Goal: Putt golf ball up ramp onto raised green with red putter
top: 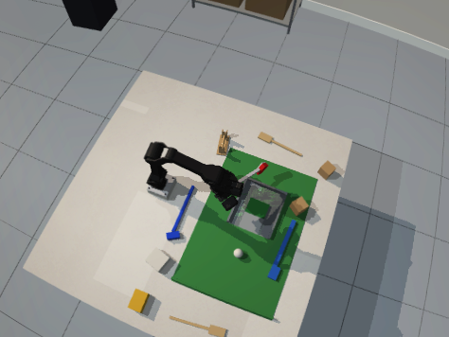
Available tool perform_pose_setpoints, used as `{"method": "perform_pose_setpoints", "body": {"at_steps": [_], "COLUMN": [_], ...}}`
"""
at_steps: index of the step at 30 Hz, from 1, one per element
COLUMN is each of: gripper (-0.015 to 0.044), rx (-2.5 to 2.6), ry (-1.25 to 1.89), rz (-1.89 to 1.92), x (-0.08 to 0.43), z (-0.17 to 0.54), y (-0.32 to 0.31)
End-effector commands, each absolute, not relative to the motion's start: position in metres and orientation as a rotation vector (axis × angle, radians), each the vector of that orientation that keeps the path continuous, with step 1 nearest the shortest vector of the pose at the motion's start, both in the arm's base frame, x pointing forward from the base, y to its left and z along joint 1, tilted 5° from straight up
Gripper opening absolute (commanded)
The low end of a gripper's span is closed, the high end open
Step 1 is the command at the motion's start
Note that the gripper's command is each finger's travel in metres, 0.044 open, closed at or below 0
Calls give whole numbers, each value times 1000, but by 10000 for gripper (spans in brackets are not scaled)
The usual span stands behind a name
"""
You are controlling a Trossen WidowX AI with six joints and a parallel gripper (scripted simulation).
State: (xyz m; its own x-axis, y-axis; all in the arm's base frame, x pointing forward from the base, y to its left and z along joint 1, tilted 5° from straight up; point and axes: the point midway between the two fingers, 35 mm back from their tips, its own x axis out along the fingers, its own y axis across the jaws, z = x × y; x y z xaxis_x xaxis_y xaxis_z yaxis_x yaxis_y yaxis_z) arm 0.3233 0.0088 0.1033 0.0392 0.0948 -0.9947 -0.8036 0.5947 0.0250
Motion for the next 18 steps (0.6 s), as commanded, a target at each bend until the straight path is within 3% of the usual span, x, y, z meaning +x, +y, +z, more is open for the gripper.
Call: {"method": "perform_pose_setpoints", "body": {"at_steps": [1, 18], "gripper": [0, 0], "rx": [-589, -346], "ry": [1406, 1499], "rz": [664, 332], "x": [326, 310], "z": [107, 120], "y": [-21, -116]}}
